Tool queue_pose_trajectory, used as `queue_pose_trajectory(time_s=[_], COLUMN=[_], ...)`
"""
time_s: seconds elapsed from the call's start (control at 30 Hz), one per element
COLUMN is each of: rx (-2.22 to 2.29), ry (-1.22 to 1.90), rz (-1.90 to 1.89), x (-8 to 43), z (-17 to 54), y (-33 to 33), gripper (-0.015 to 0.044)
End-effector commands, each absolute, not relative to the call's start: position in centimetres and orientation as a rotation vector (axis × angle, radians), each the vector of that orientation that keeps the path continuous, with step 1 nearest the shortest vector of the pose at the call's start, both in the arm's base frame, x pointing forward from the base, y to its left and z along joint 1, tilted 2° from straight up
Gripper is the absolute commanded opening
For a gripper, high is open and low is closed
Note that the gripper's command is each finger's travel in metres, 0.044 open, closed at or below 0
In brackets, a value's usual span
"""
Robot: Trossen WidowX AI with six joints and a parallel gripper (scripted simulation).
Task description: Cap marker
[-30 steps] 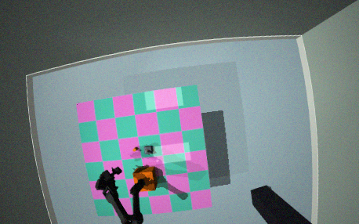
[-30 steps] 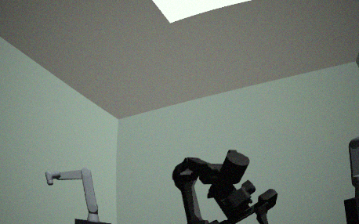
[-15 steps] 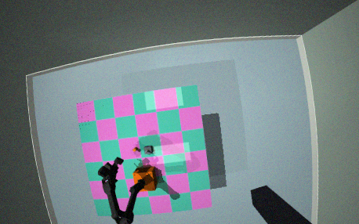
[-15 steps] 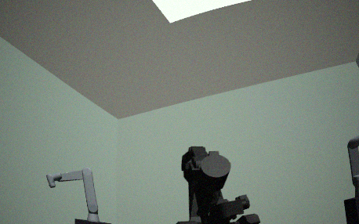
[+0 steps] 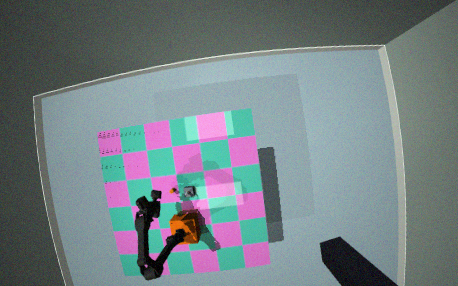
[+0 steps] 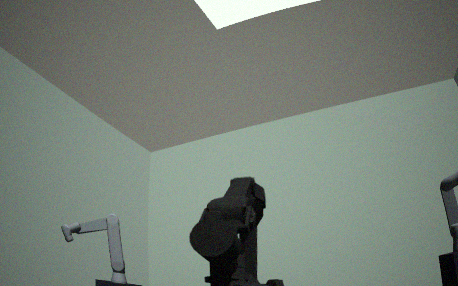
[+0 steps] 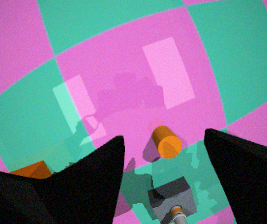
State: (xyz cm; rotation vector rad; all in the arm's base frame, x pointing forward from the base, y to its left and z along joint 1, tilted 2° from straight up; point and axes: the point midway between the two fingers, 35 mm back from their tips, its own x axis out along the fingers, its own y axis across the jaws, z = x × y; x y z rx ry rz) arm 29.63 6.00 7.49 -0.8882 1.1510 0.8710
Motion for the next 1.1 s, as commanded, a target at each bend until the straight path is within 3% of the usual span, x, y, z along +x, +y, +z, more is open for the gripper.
queue_pose_trajectory(time_s=[0.0, 1.07], rx=[-1.152, -1.152], ry=[1.192, 1.192], rz=[1.14, 1.14], x=[30.5, 30.9], z=[5.6, 0.3], y=[1.0, 1.1], gripper=[0.0259, 0.0259])
